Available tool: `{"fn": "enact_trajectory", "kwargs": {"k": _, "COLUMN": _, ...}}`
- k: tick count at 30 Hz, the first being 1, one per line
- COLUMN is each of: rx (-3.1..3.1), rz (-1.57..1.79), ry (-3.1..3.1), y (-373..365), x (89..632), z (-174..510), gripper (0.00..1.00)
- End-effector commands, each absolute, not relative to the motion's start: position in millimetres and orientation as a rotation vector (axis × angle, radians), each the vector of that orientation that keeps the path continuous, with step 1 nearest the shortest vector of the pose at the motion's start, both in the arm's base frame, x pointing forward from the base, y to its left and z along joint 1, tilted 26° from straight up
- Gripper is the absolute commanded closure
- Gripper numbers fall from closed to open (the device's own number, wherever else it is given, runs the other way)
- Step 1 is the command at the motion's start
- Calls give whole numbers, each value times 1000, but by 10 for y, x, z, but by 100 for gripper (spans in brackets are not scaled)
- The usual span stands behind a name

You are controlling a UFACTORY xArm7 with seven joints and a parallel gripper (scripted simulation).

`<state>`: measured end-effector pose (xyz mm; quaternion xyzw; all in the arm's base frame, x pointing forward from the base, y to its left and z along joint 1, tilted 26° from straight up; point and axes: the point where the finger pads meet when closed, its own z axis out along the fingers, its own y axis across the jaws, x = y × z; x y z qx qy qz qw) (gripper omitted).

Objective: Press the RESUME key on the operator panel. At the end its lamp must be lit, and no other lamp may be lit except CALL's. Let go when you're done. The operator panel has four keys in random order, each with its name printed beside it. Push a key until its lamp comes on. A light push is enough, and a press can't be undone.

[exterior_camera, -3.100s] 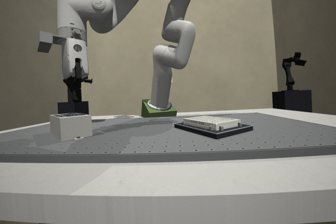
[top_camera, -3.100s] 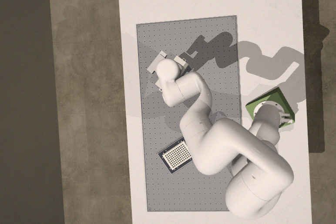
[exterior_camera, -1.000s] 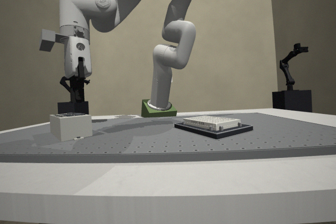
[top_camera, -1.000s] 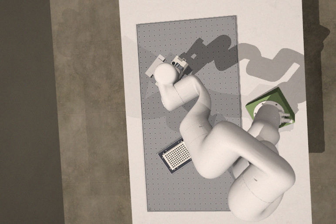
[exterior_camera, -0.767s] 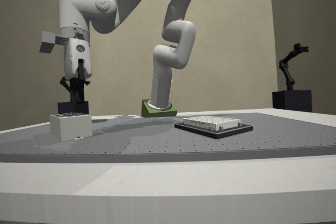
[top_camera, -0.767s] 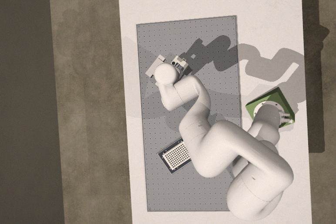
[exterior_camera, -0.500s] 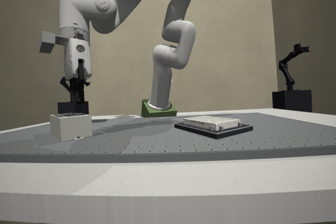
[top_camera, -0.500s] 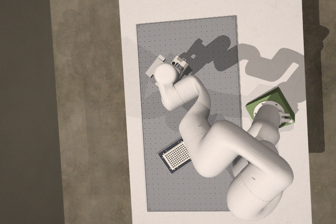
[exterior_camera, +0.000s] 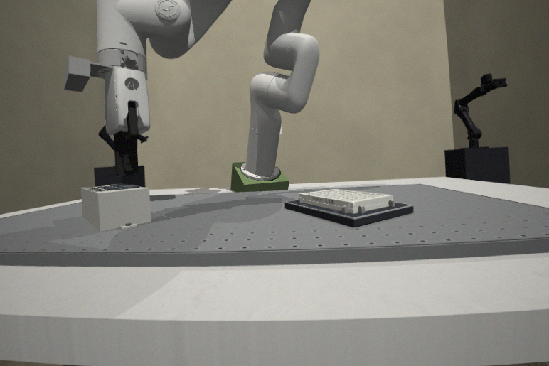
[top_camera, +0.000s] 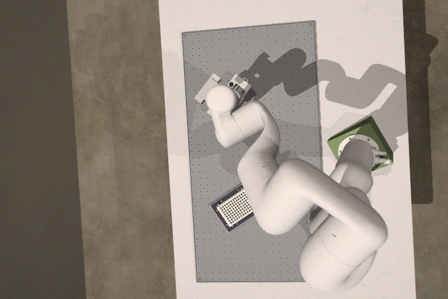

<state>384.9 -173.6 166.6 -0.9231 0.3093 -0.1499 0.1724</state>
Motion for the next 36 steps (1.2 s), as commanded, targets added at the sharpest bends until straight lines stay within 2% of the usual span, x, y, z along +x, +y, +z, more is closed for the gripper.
{"fn": "enact_trajectory", "kwargs": {"k": 1, "rx": -2619, "rz": -430, "ry": 879, "y": -1741, "x": 3864, "z": 1655, "gripper": 100}}
{"fn": "enact_trajectory", "kwargs": {"k": 36, "rx": -2619, "rz": -430, "ry": 879, "y": -1700, "x": 3934, "z": 1493, "gripper": 100}}
